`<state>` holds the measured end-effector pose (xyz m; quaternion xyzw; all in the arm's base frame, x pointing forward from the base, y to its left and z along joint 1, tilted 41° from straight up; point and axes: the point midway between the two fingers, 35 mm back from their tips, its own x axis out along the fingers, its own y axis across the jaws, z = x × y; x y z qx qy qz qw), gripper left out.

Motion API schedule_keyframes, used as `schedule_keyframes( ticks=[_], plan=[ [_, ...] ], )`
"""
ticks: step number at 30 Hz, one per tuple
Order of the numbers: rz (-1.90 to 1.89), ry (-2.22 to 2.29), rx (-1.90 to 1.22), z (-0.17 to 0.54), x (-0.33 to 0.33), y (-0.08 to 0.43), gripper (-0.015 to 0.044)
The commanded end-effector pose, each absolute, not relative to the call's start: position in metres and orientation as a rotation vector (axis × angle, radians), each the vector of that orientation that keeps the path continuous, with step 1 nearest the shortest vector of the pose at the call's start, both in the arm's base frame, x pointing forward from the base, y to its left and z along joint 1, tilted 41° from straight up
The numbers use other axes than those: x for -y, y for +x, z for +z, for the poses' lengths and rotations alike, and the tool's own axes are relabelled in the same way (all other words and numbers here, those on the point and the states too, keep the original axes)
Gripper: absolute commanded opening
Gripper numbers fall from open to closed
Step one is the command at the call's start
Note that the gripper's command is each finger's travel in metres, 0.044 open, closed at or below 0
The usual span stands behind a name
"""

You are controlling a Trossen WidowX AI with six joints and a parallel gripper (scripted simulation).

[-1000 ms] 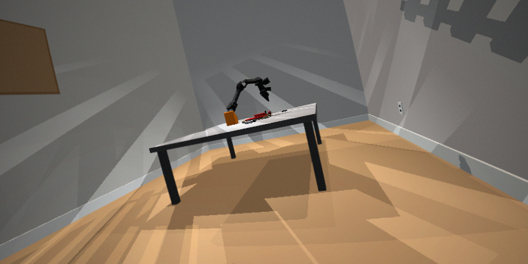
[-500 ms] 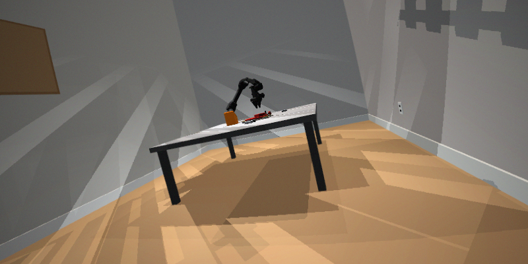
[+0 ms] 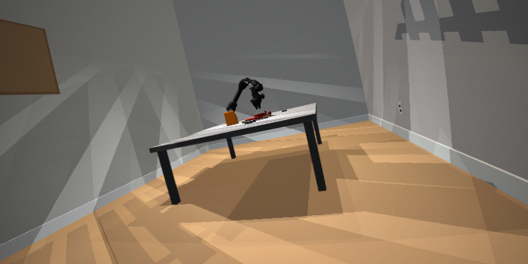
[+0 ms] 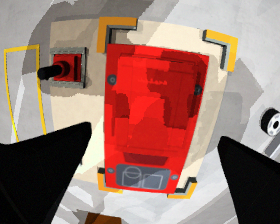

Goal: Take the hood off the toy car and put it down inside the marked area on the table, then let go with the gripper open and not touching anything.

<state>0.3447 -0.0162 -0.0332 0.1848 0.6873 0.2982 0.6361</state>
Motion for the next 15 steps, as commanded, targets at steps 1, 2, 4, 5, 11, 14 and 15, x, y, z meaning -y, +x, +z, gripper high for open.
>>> schedule_keyframes(
  ticks=[1,2,4,5,11,14,15],
  plan=[
    [0.682,0.429,-1.569,-0.0363,0.0133,0.3442,0.0440],
    [0.682,0.429,-1.569,-0.0370,0.0128,0.3441,0.0440],
    [0.682,0.429,-1.569,-0.0383,0.0117,0.3439,0.0440],
    [0.682,0.429,-1.569,-0.0390,0.0111,0.3438,0.0440],
    [0.682,0.429,-1.569,-0.0429,0.0078,0.3431,0.0440],
    [0.682,0.429,-1.569,-0.0448,0.0061,0.3428,0.0440],
    [0.682,0.429,-1.569,-0.0455,0.0056,0.3426,0.0440]
  ],
)
